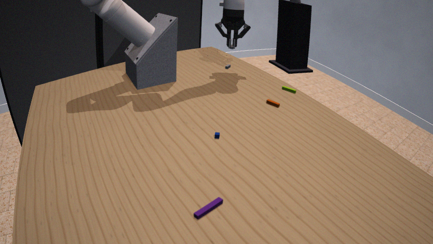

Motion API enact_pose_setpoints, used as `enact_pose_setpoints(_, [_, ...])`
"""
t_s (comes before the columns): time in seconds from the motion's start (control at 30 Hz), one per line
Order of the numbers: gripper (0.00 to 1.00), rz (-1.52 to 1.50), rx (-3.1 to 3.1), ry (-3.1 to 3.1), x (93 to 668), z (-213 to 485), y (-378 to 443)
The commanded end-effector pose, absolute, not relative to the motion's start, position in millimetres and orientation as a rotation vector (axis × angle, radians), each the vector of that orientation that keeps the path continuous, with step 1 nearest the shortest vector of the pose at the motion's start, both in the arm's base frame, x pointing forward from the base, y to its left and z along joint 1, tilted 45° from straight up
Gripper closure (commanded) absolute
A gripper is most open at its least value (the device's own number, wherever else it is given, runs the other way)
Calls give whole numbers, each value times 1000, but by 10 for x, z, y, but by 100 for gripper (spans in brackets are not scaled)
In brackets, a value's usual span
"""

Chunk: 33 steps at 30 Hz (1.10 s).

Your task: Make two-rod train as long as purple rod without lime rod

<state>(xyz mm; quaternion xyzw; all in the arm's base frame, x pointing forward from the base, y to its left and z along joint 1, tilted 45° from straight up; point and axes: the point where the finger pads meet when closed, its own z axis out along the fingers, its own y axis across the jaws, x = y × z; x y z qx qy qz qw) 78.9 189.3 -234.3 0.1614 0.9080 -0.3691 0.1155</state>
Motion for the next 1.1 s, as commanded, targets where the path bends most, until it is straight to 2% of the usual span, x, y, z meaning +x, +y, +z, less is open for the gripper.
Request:
enact_pose_setpoints(0.0, [95, -1066, 472, 2668, 781, -2322, 1958])
enact_pose_setpoints(0.4, [95, -1051, 522, 2654, 944, -2343, 2033])
enact_pose_setpoints(0.63, [95, -977, 772, 2559, 1871, -2382, 2305])
enact_pose_setpoints(0.7, [95, -977, 772, 2559, 1871, -2382, 2305])
enact_pose_setpoints(0.77, [95, -949, 864, 2512, 2264, -2363, 2355])
enact_pose_setpoints(1.07, [95, -883, 1093, 2359, 3379, -2210, 2307])
